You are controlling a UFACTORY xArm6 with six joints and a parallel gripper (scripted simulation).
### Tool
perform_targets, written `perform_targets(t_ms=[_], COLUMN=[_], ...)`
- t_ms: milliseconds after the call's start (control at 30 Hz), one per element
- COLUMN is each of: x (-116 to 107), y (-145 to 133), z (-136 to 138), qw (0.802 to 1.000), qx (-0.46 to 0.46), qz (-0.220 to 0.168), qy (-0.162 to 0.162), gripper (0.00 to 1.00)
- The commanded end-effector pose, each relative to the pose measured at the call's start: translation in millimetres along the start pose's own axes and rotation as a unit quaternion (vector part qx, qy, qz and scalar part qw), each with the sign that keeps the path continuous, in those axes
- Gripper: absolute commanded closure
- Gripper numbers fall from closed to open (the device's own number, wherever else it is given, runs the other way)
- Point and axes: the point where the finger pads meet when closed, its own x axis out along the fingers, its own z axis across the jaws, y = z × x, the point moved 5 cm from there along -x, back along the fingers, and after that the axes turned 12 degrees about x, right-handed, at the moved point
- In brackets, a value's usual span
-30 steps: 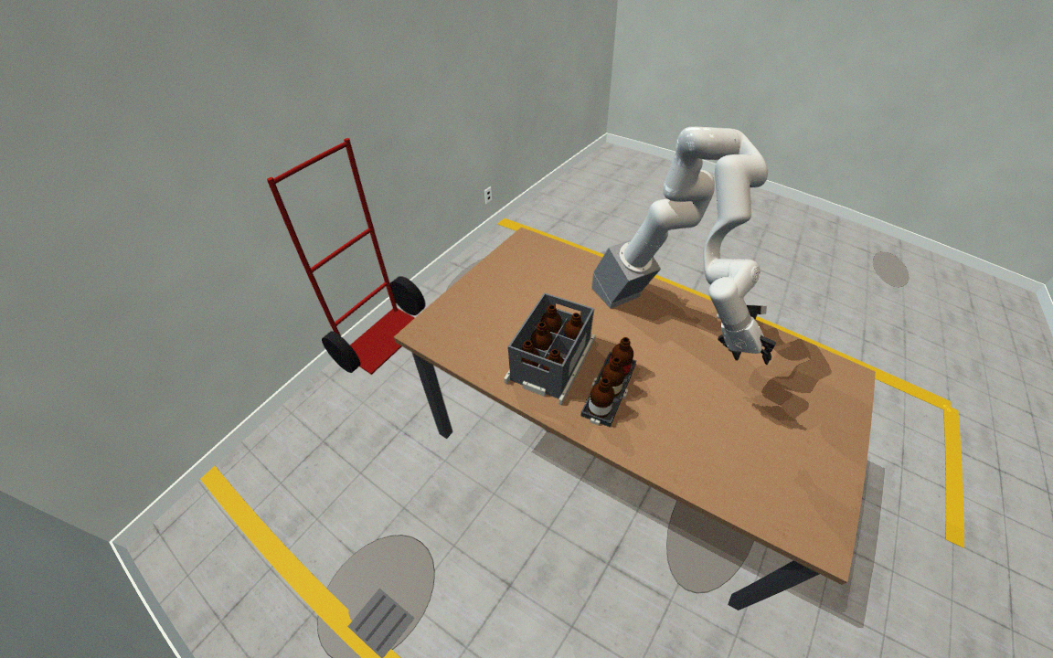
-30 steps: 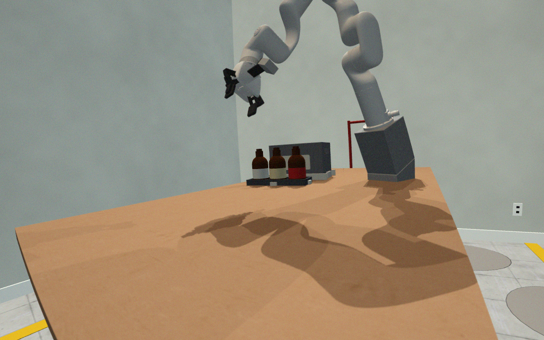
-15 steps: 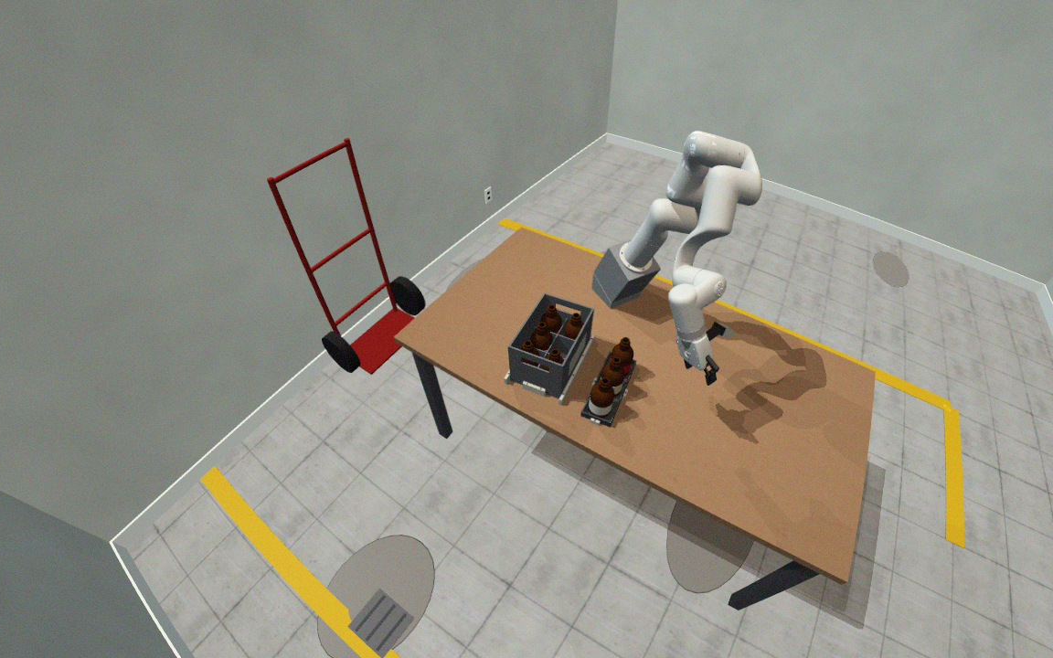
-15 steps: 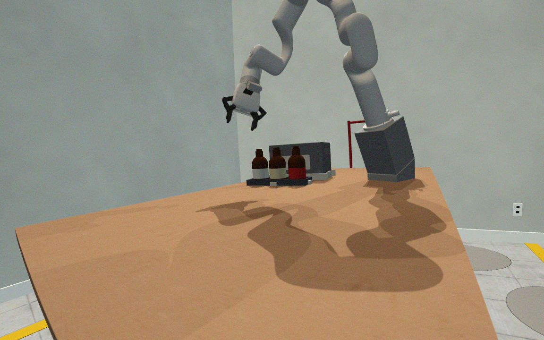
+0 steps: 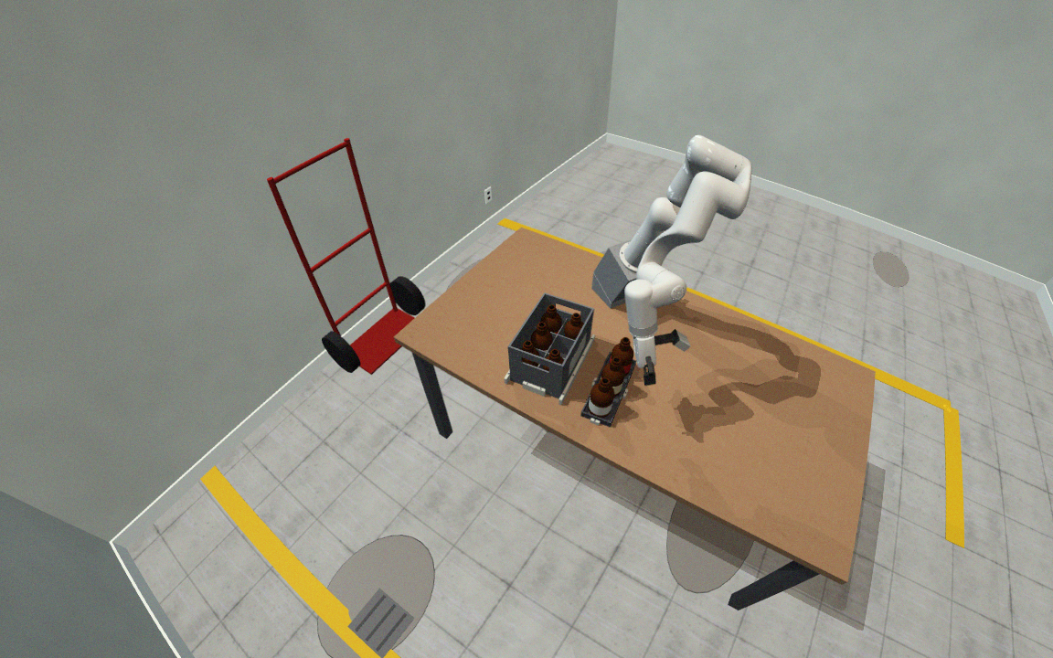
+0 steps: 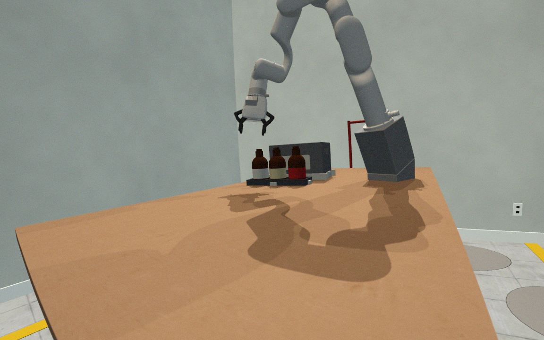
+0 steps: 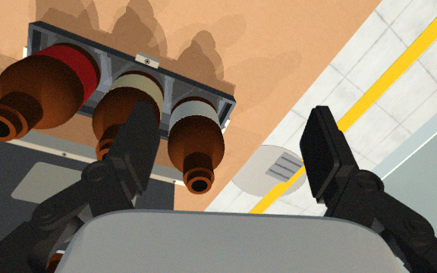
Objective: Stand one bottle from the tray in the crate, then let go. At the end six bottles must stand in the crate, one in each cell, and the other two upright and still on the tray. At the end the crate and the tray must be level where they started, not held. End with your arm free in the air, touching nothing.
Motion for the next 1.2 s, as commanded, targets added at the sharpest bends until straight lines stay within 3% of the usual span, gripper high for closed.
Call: perform_targets(t_ms=[0,33,67,233,433,533,600,667,933,1100,1167], x=[-10.1,-10.1,-16.7,-27.6,-47.0,-56.0,-56.0,-67.3,-88.3,-105.6,-105.6], y=[-44.1,-44.1,-69.2,-106.3,-163.7,-187.6,-187.6,-215.1,-261.3,-294.9,-294.9], z=[-1.1,-1.1,-6.4,-17.0,-40.7,-53.7,-53.7,-71.3,-108.9,-145.0,-145.0], qw=[0.998,0.998,0.994,0.984,0.960,0.945,0.945,0.925,0.880,0.834,0.834], qx=[0.066,0.066,0.106,0.168,0.268,0.312,0.312,0.365,0.459,0.534,0.534], qz=[-0.025,-0.025,-0.038,-0.056,-0.083,-0.093,-0.093,-0.105,-0.122,-0.134,-0.134], qy=[0.003,0.003,0.002,0.001,-0.003,-0.005,-0.005,-0.009,-0.015,-0.022,-0.022], gripper=[0.00,0.00,0.00,0.00,0.00,0.00,0.00,0.00,0.00,0.00,0.00])
